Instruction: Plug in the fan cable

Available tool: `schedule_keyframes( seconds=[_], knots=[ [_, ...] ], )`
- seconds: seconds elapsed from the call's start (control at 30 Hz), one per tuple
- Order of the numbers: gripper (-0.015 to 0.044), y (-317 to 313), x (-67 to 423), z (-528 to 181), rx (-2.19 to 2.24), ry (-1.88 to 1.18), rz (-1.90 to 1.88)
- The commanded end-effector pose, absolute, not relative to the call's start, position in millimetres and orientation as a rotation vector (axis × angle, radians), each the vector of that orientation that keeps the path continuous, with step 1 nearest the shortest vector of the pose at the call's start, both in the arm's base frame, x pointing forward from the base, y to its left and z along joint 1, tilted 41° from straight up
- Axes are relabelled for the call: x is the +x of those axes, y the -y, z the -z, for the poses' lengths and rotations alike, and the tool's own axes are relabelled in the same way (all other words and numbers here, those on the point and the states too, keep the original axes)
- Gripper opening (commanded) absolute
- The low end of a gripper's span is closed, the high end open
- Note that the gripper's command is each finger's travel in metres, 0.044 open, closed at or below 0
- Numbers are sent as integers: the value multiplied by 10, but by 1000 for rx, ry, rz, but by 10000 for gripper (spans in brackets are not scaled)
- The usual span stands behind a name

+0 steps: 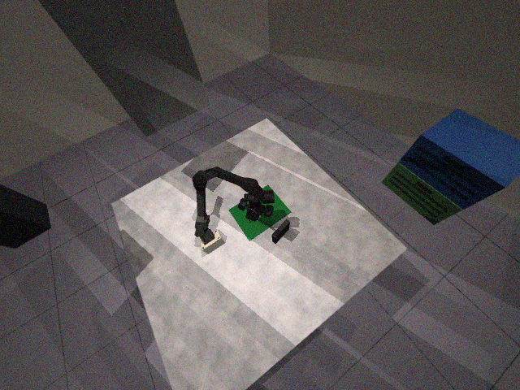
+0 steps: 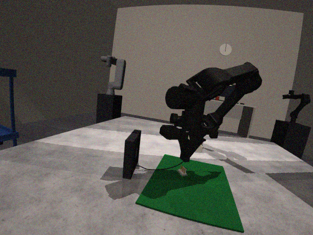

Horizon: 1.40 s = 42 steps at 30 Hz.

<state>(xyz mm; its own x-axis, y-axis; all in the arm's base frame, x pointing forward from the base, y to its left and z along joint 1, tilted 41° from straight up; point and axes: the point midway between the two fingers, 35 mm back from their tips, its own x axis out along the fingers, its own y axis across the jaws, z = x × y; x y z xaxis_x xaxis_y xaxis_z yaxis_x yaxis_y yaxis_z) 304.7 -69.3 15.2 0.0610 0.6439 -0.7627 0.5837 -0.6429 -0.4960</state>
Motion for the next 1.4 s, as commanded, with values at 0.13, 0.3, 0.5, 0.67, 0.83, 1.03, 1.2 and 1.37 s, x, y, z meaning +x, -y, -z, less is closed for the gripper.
schedule_keyframes(
  seconds=[0.13,0.3,0.5,0.67,0.83,1.03,1.2,1.37],
  knots=[
    [0,680,3066,-140,-2249,1299,-1668],
    [0,550,3078,3,-2249,1300,-1667],
    [0,550,3078,3,-2249,1300,-1667],
    [0,546,3063,1,-2248,1297,-1667],
    [0,545,3057,0,-2247,1297,-1668],
    [0,541,3058,4,-2247,1297,-1667],
    [0,534,3062,13,-2248,1297,-1667],
    [0,528,3065,20,-2248,1298,-1667]
  ],
)
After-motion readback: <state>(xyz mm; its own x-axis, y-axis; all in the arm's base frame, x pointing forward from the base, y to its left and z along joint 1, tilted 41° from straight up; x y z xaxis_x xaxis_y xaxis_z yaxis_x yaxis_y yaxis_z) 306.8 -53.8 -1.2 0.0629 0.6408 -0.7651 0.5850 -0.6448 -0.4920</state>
